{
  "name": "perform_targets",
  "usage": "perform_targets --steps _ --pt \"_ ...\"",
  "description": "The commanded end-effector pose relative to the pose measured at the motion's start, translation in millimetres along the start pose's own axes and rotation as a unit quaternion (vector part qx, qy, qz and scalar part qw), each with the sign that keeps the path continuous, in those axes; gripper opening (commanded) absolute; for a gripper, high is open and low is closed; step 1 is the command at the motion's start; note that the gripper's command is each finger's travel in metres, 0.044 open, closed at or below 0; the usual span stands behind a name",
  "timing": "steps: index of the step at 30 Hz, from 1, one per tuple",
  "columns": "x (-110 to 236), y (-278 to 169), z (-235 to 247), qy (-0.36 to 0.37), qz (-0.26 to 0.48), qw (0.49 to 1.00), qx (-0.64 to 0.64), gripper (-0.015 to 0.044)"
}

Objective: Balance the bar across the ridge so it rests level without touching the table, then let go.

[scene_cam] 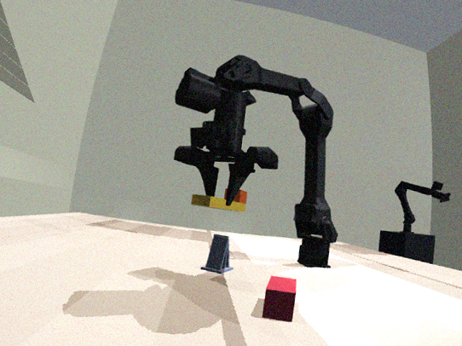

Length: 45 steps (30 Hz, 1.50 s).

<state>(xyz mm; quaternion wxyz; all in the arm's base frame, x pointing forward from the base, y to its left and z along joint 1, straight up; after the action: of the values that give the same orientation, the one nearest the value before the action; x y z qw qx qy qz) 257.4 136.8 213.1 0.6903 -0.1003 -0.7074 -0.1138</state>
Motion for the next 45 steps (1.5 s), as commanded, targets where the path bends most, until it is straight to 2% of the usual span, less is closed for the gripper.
perform_targets --steps 1,24,45 --pt "-3.8 1.9 0.1 0.0 0.0 1.0 -0.005 0.0" --pt "-41.1 2.1 -1.1 0.0 0.0 1.0 -0.01 0.0" --pt "-42.4 1.9 -1.4 0.0 0.0 1.0 -0.01 0.0"
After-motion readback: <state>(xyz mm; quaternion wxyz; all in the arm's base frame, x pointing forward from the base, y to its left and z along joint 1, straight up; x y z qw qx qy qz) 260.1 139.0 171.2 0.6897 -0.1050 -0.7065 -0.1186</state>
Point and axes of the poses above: the point midway between the two fingers, 35 mm back from their tips, its own x axis back along the fingers, its own z axis across the jaws, y = z × x, the point moved 5 cm from there along x, back along the fingers, and after that the axes turned 14 degrees about x, right-handed, at the moved point
